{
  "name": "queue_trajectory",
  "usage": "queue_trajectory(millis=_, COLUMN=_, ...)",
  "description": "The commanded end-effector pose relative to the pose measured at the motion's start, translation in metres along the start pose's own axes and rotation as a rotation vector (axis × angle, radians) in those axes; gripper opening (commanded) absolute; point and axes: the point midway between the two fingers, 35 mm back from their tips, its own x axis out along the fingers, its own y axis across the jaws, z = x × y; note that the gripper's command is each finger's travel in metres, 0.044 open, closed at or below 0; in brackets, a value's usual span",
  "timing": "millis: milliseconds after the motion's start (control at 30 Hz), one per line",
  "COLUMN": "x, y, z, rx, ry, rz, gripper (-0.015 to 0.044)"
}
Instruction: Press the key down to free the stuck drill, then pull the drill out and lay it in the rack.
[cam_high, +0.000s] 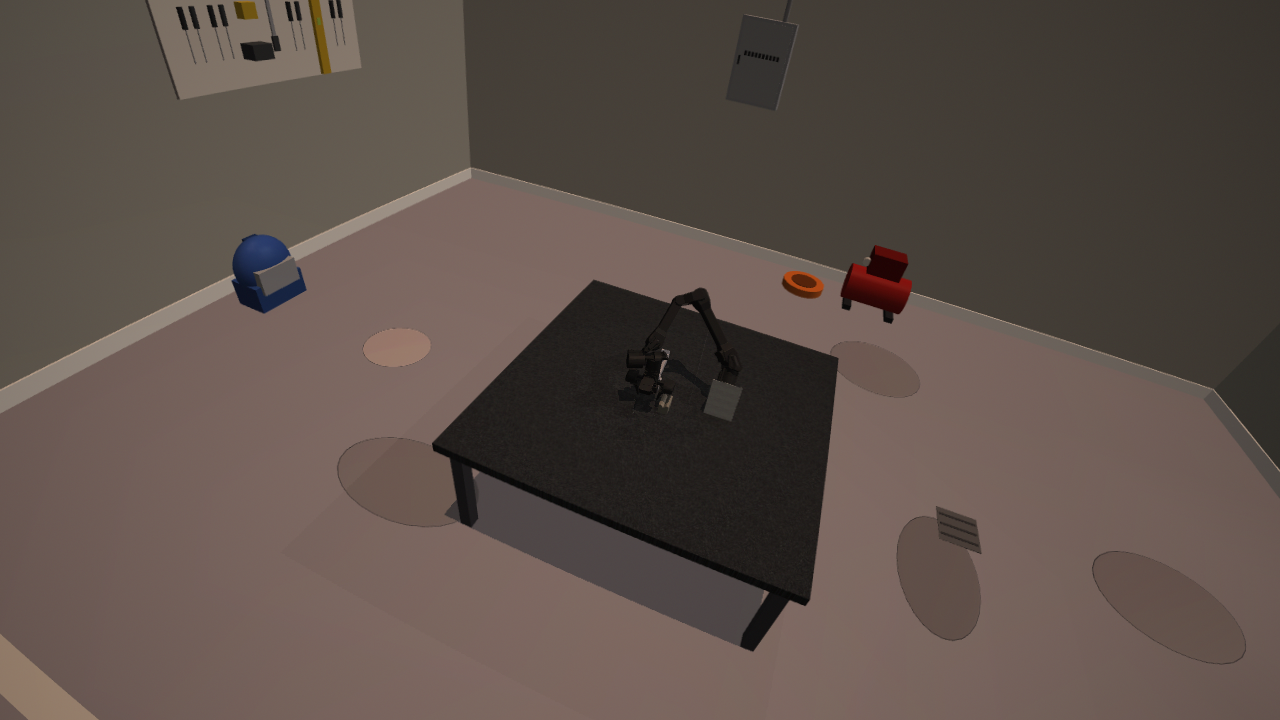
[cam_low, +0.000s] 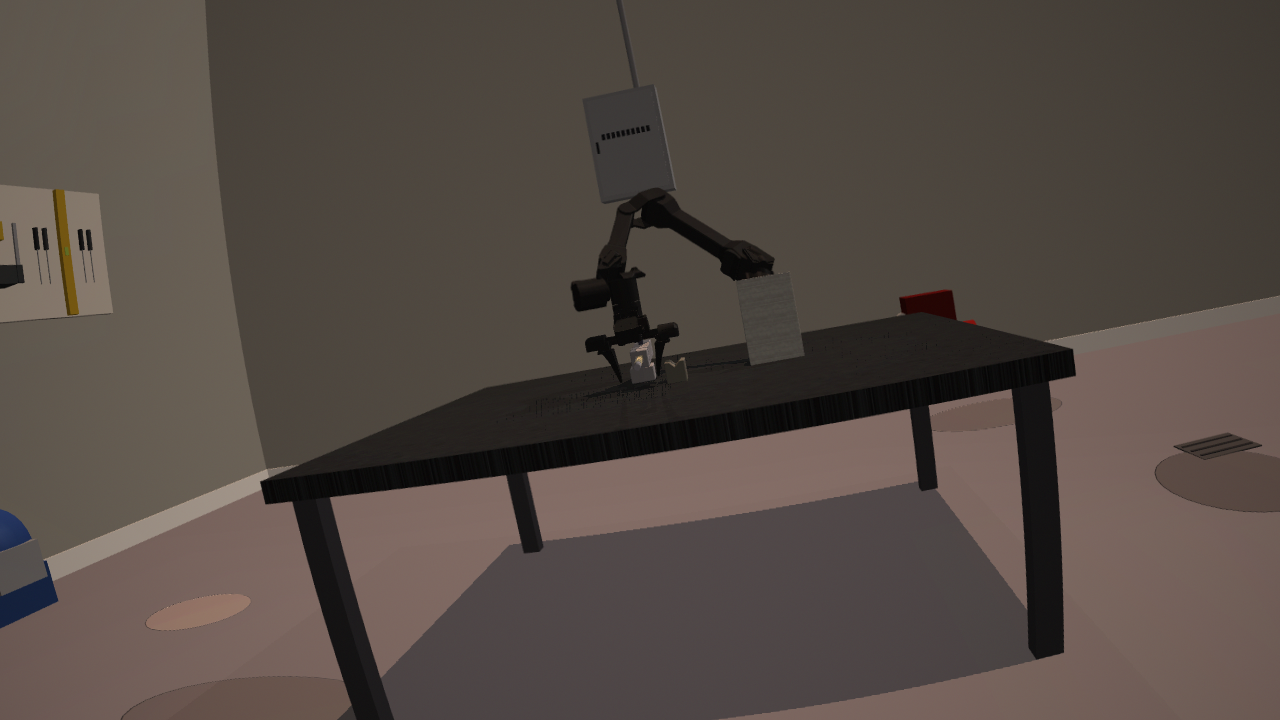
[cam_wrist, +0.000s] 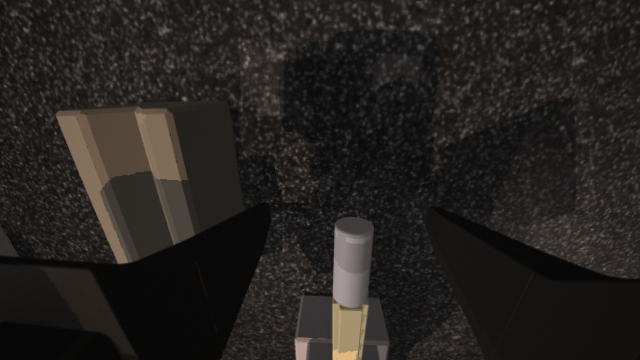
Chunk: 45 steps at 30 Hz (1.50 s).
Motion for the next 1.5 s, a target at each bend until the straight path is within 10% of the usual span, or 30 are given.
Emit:
queue_trajectory(millis=0, x=0.001, y=0.0, z=-0.003, rx=-0.001, ry=0.0, rz=0.0, gripper=0.044)
queue_trajectory(millis=1467, x=0.006, y=0.0, z=-0.017, rx=-0.002, ry=0.001, rz=0.001, gripper=0.044)
